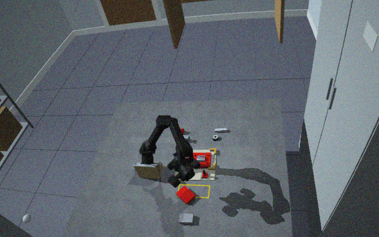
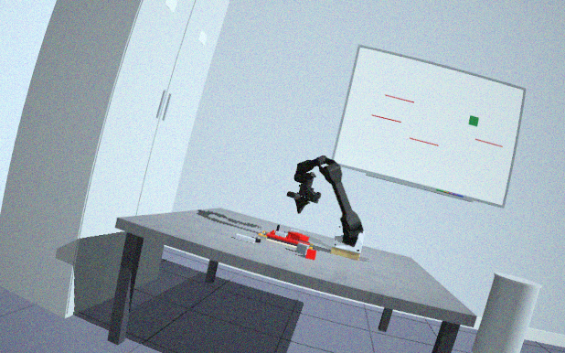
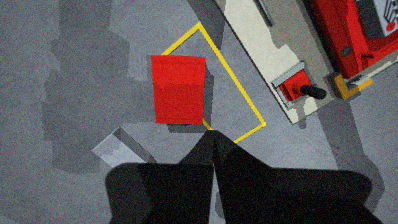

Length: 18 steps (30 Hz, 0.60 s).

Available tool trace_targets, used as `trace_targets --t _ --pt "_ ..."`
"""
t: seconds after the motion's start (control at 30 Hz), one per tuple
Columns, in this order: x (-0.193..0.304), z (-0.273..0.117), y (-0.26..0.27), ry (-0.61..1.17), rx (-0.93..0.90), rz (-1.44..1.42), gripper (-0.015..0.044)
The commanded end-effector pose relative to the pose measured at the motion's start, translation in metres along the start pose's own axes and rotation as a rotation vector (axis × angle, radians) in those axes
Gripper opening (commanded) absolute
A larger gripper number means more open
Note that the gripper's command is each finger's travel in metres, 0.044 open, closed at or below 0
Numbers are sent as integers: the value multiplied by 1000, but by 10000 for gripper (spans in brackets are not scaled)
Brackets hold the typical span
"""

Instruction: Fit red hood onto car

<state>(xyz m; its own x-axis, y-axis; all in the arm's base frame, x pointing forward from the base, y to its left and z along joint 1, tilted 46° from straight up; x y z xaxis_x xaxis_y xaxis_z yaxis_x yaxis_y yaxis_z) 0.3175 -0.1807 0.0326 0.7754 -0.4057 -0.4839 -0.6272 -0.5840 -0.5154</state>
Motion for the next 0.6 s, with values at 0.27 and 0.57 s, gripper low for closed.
trace_targets --t 0.27,0.57 --pt "1 3 2 1 0 -125 79" --pt "2 15 11 -2 -1 -893 315"
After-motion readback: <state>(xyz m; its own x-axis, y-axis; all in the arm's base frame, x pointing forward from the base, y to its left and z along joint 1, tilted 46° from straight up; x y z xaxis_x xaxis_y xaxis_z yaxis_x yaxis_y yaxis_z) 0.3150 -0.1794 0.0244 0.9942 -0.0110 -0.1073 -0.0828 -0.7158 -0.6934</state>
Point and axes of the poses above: the point midway between the two fingers, 35 mm back from their tips, its own z axis out along the fingers, its own y axis across the jaws, x = y × z, the point moved 9 cm from there along -z, back along the fingers, and after that the axes turned 7 degrees about z, right-handed, at the moved point
